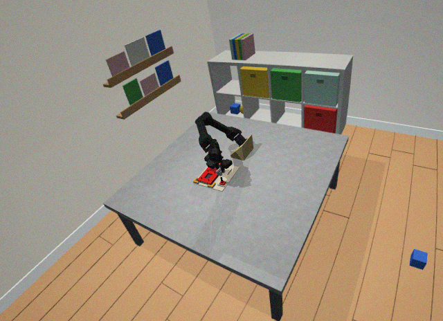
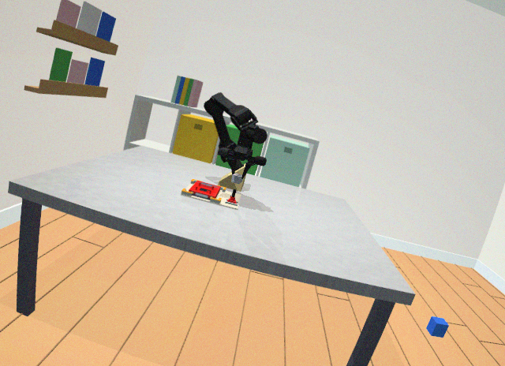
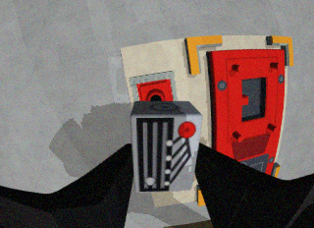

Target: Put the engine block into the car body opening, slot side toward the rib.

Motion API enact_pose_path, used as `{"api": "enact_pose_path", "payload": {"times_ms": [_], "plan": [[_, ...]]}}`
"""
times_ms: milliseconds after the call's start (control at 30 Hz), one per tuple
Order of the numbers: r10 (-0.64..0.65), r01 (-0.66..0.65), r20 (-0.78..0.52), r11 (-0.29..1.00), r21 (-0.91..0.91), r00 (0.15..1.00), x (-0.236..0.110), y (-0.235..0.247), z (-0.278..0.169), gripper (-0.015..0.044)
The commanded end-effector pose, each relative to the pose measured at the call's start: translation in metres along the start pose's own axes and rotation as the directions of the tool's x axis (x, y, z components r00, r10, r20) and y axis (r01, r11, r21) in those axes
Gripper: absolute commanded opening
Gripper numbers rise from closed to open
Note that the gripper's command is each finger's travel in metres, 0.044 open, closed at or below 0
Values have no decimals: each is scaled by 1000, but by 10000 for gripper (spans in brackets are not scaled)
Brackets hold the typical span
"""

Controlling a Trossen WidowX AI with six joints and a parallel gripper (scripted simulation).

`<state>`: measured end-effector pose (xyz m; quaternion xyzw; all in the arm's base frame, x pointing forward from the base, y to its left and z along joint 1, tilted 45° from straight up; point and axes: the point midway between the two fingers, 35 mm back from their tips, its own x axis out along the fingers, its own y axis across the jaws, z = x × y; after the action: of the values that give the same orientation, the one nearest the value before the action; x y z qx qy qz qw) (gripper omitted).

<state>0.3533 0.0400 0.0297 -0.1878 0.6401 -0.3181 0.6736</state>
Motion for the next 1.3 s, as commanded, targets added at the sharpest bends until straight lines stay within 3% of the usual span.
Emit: {"api": "enact_pose_path", "payload": {"times_ms": [0, 1267], "plan": [[-2, 2, 7, 1000, -17, 1000, 2, -10, 3, 0], [-41, 42, 9, 985, -168, 999, 41, -117, 11, 0]]}}
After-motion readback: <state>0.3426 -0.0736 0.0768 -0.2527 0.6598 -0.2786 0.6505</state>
